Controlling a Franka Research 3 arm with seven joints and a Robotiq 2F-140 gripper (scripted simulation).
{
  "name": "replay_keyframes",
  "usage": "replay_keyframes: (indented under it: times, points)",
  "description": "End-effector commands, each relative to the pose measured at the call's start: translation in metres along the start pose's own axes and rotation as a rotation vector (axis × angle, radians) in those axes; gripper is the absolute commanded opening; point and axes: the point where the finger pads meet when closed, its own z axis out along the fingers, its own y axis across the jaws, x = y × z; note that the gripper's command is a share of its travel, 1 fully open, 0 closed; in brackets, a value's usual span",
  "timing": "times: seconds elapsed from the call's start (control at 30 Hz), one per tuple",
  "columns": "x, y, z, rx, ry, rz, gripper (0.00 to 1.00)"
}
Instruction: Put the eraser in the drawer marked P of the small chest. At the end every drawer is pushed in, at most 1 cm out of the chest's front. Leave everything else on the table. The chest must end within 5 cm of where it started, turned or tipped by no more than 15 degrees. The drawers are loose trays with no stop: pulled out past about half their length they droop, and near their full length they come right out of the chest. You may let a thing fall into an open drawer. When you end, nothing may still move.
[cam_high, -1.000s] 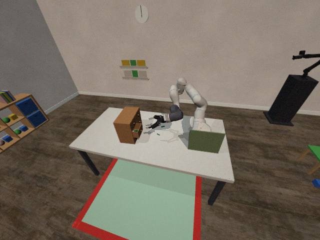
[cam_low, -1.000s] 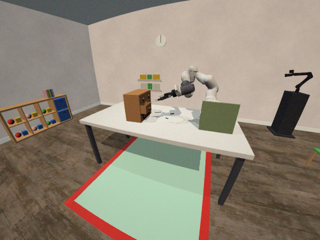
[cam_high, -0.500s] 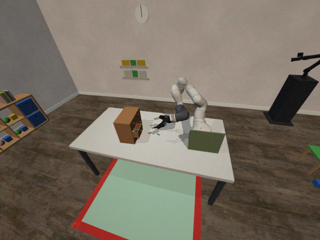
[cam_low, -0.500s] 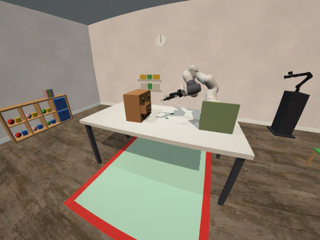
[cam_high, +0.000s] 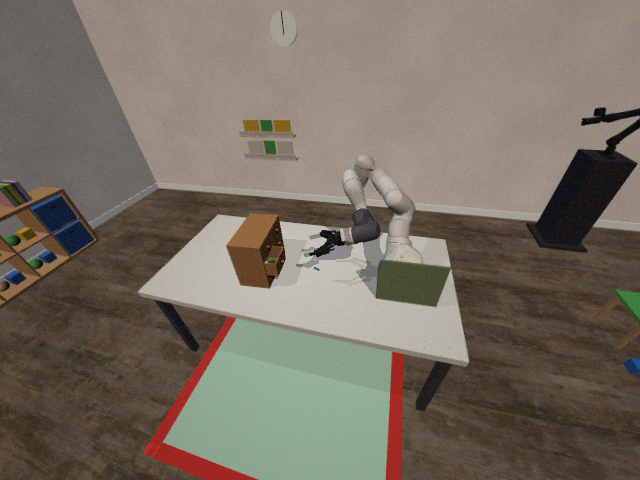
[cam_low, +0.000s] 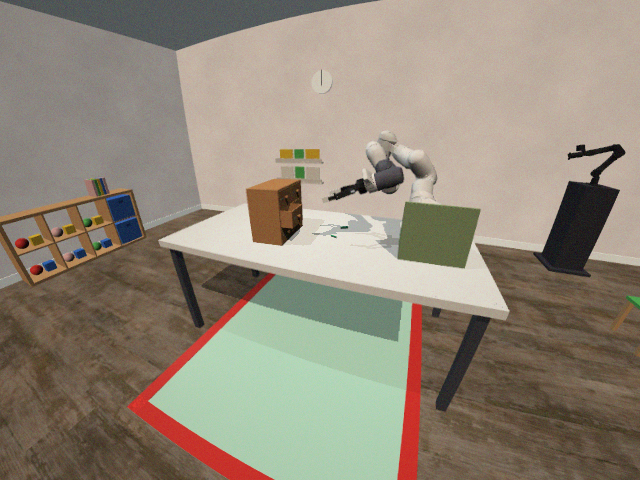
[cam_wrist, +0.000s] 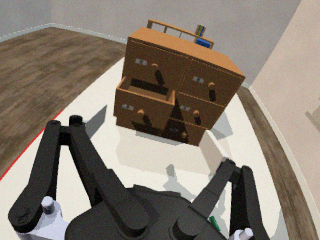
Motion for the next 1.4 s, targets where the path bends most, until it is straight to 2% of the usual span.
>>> replay_keyframes:
  times: [0.0, 0.2, 0.37, 0.57, 0.7, 0.77, 1.23, 1.27, 1.33, 1.37]
  points:
    - [0.0, 0.002, 0.0, -0.005, -0.006, 0.01, 1.0]
    - [0.0, 0.002, 0.0, -0.005, -0.022, 0.01, 1.0]
    - [0.001, 0.002, -0.001, -0.005, -0.062, 0.01, 1.0]
    - [0.004, 0.002, -0.002, -0.004, -0.152, 0.01, 1.0]
    - [0.007, 0.002, -0.003, -0.004, -0.254, 0.01, 1.0]
    - [0.007, 0.002, -0.003, -0.004, -0.254, 0.01, 1.0]
    - [0.023, 0.002, -0.008, -0.001, -0.755, 0.012, 1.0]
    - [0.024, 0.002, -0.009, -0.001, -0.786, 0.012, 1.0]
    - [0.024, 0.002, -0.009, -0.001, -0.786, 0.012, 1.0]
    - [0.024, 0.002, -0.009, -0.001, -0.816, 0.012, 1.0]
